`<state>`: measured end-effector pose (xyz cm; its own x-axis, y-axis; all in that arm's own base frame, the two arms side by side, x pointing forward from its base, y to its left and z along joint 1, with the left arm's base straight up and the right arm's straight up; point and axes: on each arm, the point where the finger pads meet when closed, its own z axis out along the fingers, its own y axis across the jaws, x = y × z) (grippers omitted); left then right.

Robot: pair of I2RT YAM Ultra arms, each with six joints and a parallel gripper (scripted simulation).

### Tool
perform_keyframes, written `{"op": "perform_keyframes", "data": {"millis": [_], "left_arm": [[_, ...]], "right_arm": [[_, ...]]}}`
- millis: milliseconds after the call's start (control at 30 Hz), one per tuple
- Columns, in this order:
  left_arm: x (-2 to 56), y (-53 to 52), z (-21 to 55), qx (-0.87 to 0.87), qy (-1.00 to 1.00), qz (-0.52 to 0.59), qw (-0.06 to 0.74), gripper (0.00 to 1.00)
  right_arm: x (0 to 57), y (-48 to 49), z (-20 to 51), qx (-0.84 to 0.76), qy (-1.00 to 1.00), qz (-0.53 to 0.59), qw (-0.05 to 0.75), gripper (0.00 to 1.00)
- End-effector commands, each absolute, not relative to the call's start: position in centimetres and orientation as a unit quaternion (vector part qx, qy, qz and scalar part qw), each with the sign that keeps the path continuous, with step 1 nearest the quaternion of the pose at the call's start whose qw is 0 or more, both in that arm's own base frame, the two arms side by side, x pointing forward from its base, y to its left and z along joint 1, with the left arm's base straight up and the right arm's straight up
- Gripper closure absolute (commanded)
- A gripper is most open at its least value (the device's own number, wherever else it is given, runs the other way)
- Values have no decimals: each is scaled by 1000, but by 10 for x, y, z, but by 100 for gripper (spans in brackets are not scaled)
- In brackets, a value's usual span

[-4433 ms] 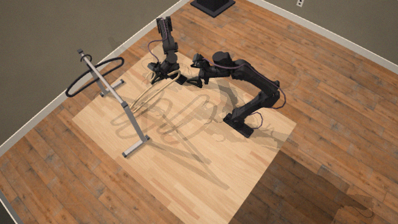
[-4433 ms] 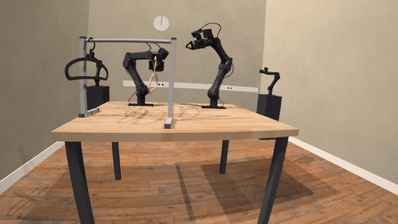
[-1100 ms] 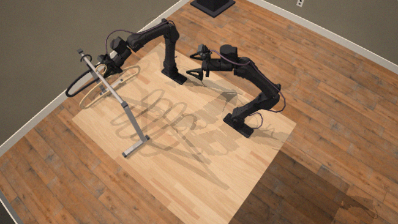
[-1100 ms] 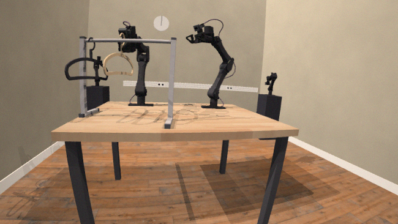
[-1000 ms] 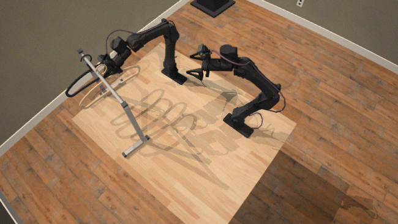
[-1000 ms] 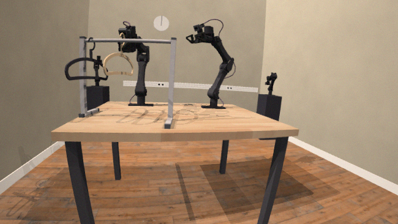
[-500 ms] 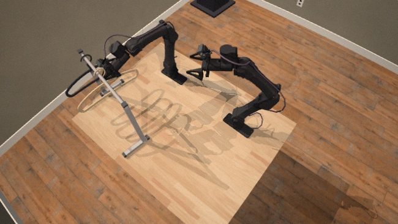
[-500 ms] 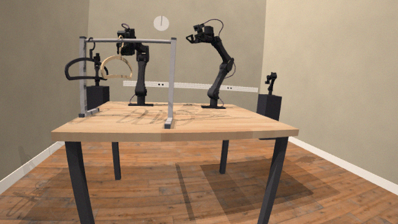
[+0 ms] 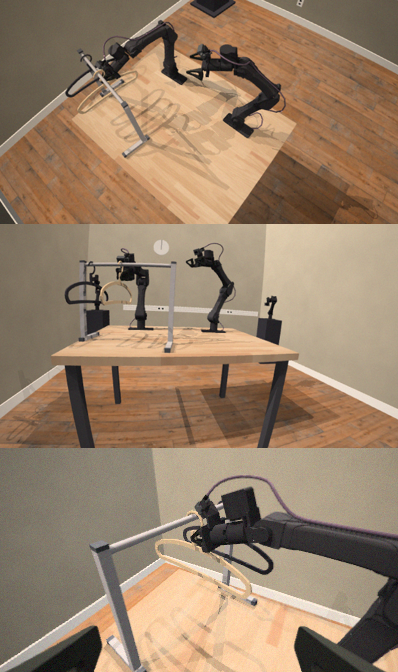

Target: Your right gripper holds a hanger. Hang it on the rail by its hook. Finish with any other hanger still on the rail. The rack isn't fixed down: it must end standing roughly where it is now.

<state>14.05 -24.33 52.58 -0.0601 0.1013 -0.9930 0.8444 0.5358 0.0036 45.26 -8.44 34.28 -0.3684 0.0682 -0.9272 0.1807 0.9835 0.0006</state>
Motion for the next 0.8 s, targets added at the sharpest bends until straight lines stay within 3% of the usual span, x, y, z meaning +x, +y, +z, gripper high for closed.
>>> {"op": "perform_keyframes", "data": {"millis": [0, 167, 200, 533, 767], "left_arm": [[138, -239, 538, 353, 645, -328, 593, 0], [138, -239, 538, 353, 645, -328, 593, 0], [138, -239, 538, 353, 645, -328, 593, 0], [138, -239, 538, 353, 645, -328, 593, 0], [138, -239, 538, 353, 645, -328, 593, 0]], "right_arm": [[451, -85, 353, 75, 818, -53, 568, 99], [441, -84, 344, 79, 826, -54, 555, 42], [439, -83, 343, 80, 826, -54, 555, 37], [407, -82, 354, 73, 828, -54, 554, 35], [331, -67, 412, 71, 809, -57, 581, 35]]}}
